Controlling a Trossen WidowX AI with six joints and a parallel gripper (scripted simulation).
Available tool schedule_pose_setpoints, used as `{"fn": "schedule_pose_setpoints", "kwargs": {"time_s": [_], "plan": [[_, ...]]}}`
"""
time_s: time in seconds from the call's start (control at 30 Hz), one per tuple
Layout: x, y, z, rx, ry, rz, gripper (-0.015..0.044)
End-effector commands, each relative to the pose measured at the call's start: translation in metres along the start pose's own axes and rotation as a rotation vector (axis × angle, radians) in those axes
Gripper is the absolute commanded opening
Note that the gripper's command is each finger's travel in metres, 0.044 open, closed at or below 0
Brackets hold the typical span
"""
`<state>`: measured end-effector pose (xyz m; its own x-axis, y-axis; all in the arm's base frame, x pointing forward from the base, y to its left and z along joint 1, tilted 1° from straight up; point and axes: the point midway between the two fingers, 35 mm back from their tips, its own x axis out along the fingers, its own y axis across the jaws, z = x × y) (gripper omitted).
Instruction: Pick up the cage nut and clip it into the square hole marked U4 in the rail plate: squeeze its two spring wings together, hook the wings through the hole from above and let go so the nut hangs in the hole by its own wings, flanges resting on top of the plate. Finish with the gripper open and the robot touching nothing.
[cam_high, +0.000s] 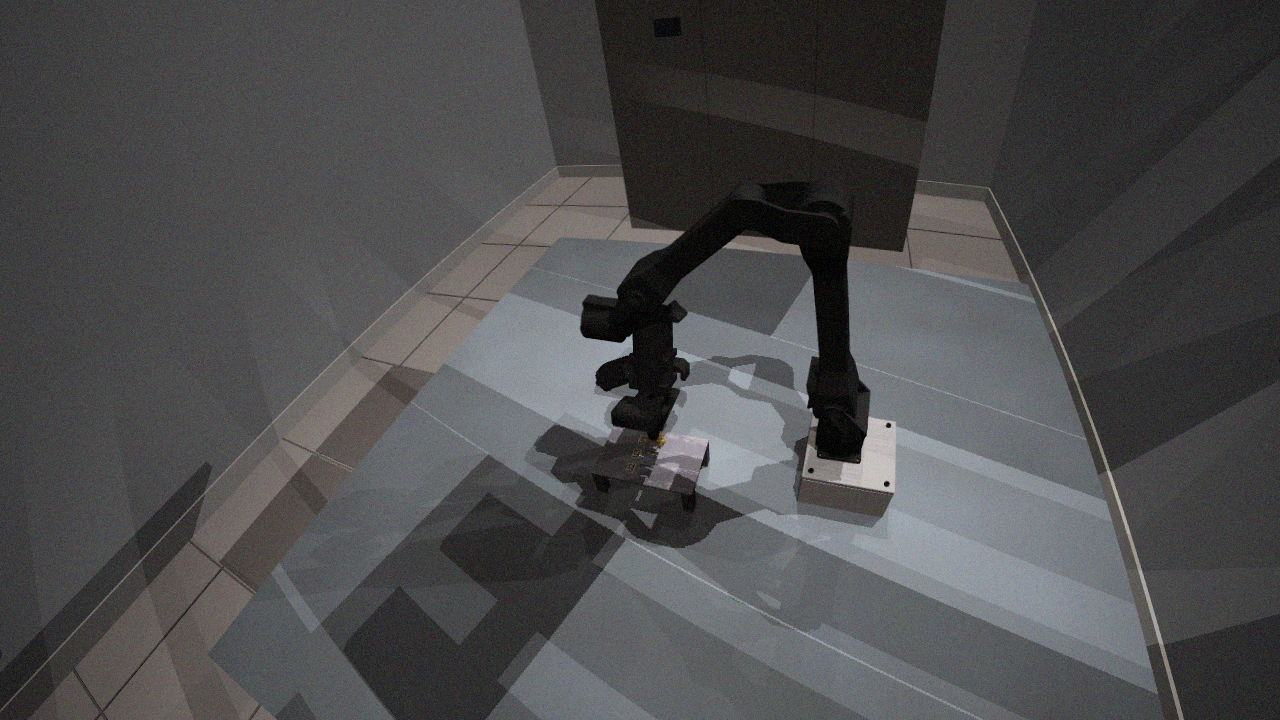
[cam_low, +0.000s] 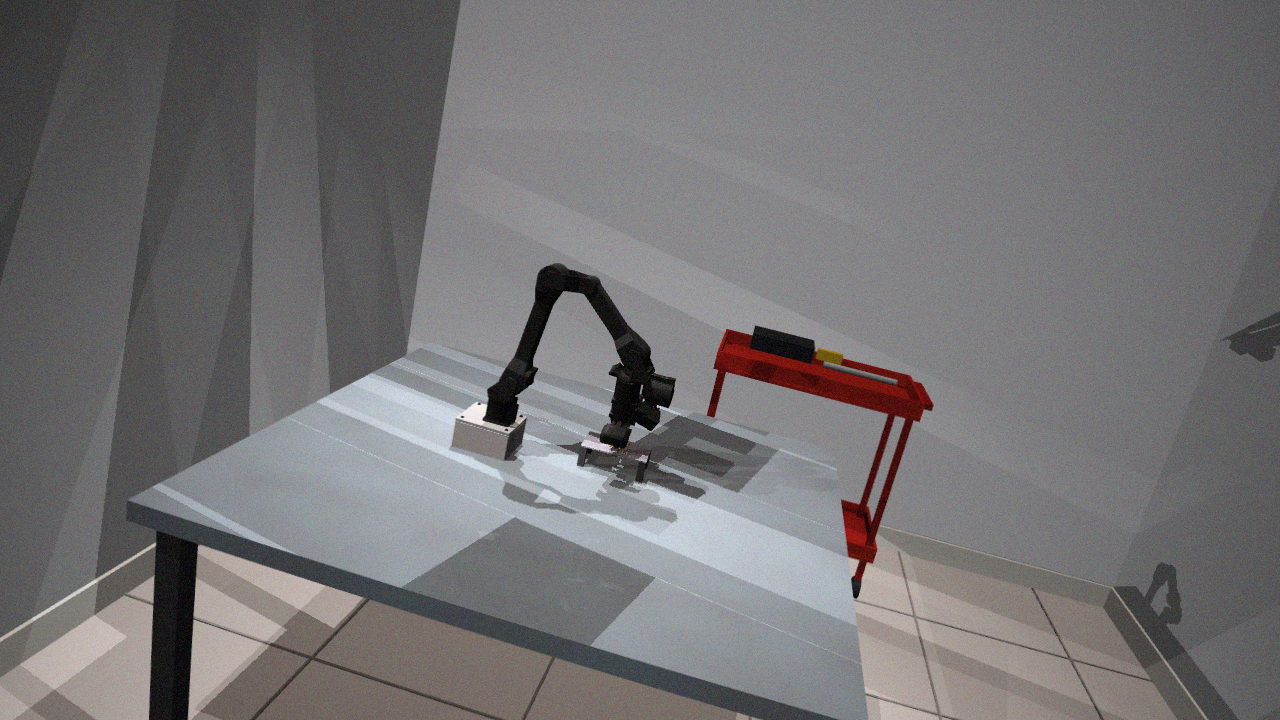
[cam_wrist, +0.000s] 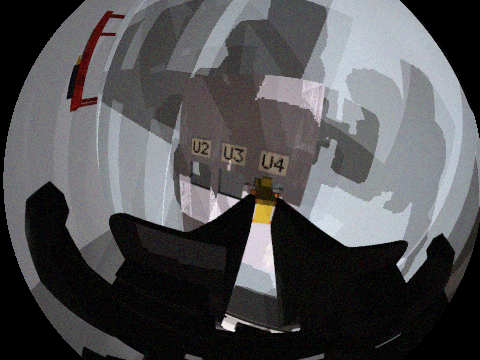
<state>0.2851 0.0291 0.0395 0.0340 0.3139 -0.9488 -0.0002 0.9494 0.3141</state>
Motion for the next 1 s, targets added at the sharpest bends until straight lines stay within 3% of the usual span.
{"fn": "schedule_pose_setpoints", "kwargs": {"time_s": [0.0, 0.97], "plan": [[0.0005, 0.0000, 0.0002, -0.005, -0.001, 0.014, 0.0033], [0.0010, -0.0028, -0.0001, -0.005, 0.000, 0.065, 0.0033]]}}
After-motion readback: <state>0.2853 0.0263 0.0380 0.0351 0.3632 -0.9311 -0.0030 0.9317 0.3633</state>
